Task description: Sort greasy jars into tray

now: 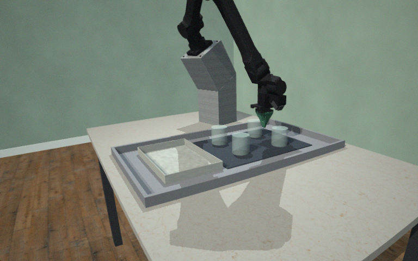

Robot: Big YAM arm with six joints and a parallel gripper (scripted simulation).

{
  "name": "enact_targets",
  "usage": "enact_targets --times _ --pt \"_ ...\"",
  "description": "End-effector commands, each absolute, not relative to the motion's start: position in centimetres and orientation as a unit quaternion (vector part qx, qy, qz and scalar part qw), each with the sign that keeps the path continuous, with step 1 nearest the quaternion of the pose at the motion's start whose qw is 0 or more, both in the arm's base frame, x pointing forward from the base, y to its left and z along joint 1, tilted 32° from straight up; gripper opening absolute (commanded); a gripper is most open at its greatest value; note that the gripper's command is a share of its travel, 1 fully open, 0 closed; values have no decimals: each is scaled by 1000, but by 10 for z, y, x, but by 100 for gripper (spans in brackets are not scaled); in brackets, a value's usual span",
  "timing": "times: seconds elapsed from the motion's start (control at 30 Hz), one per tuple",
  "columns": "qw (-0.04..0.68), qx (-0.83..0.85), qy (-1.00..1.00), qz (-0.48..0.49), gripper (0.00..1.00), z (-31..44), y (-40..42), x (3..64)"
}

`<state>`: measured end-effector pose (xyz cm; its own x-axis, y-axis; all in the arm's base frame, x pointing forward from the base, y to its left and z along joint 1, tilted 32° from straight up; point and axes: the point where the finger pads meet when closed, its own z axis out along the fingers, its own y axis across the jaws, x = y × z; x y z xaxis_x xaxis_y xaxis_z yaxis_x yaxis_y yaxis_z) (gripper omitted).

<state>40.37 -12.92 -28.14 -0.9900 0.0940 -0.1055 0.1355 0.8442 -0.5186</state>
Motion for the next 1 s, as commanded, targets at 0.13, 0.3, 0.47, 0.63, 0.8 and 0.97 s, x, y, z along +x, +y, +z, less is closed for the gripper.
enact_targets --times 0.13,0.3,0.47,0.63,0.8,0.97 --pt "43 62 959 -272 0 -281 -134 404" --pt "43 62 959 -272 0 -281 -134 404" --pt "43 62 959 -272 0 -281 -134 403" --pt "43 62 959 -272 0 -281 -134 403" --pt "43 62 959 -272 0 -281 -134 402" --pt "43 62 959 -272 0 -281 -134 402"
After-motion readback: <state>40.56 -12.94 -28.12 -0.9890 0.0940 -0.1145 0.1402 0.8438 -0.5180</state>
